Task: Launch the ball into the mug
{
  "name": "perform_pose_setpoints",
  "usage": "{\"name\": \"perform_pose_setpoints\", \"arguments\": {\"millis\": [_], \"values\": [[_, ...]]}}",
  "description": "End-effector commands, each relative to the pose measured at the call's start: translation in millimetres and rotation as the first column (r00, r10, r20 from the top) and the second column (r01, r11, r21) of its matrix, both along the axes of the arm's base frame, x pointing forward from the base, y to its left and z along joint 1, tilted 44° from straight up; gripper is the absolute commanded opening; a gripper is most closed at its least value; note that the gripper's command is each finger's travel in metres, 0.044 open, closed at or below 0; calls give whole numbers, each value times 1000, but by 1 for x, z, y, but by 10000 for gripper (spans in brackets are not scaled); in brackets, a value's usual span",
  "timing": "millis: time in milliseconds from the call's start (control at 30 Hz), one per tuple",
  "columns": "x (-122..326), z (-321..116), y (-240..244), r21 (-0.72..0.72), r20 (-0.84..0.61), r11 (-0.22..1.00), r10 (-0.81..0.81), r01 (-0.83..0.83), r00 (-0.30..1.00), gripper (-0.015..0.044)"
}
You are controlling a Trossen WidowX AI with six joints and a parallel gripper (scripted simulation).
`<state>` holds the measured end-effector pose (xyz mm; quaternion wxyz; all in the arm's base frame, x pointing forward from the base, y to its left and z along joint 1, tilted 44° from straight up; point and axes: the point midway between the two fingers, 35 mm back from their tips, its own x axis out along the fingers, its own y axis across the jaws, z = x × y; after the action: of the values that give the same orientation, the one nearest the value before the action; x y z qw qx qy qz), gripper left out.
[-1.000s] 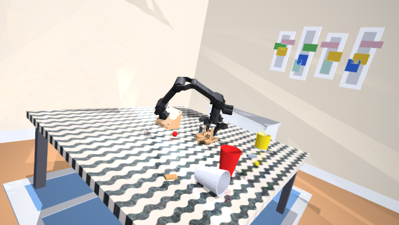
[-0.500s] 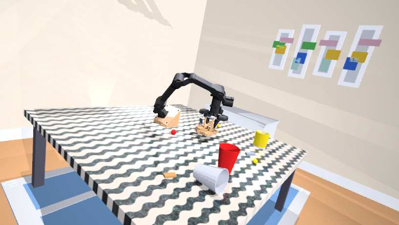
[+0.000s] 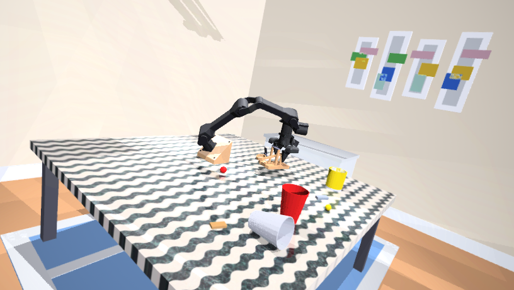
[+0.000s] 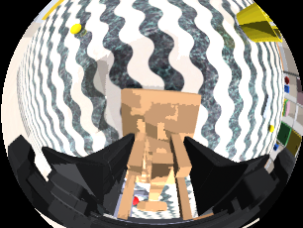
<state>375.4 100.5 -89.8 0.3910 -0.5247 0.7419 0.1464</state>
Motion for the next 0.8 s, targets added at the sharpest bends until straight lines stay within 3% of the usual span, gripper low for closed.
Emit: {"name": "perform_pose_setpoints", "arguments": {"millis": [0, 767], "values": [[2, -22, 25, -13, 108, 994, -106, 108, 988, 0], [6, -38, 14, -15, 125, 992, -123, 126, 985, 0]]}}
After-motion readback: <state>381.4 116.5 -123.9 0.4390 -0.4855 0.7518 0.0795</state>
